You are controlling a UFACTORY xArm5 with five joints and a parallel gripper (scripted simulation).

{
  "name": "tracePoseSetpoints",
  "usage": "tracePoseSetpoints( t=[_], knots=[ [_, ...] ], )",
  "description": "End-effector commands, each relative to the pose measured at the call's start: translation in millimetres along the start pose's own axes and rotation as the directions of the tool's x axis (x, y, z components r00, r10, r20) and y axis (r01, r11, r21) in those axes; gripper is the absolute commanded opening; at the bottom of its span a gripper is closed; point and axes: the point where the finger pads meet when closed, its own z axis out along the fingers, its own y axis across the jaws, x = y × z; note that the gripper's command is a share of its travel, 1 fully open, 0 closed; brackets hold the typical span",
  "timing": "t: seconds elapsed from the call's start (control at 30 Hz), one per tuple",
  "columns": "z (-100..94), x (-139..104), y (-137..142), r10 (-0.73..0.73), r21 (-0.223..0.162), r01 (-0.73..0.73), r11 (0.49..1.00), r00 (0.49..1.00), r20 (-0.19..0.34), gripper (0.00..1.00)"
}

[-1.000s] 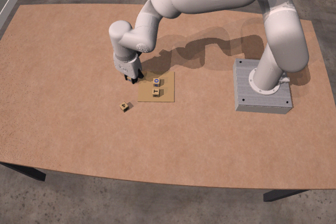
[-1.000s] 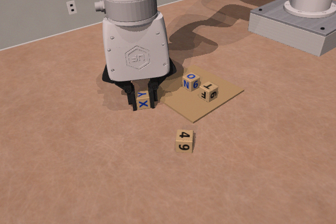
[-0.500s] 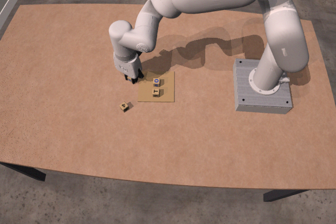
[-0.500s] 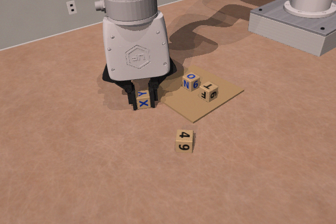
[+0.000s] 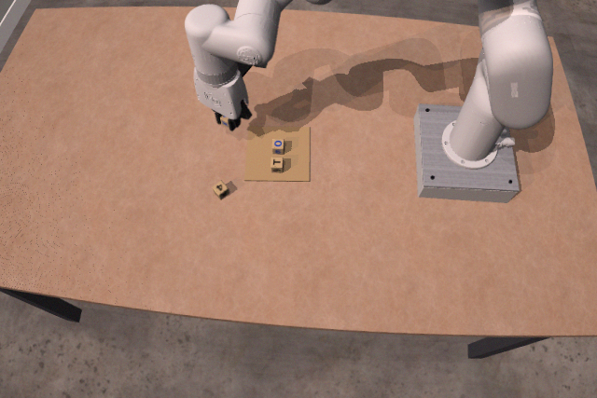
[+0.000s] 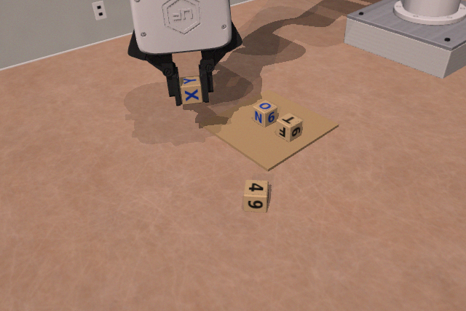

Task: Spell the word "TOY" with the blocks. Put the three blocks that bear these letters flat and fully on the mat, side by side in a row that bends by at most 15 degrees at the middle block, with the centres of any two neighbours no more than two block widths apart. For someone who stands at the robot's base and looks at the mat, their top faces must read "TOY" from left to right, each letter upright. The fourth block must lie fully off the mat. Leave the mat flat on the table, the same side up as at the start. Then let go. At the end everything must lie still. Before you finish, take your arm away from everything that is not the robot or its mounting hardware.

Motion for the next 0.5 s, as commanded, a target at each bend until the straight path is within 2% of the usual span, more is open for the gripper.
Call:
tracePoseSetpoints(
  t=[0.0, 0.47],
  knots=[
    [-20.1, 0.3, -0.1, 0.0, 0.0, 0.0, 1.0, 1.0, 0.0, 0.21],
    [-26.6, 0.6, 0.2, -0.002, 0.0, 0.002, 1.0, 1.0, 0.0, 0.21]
  ],
)
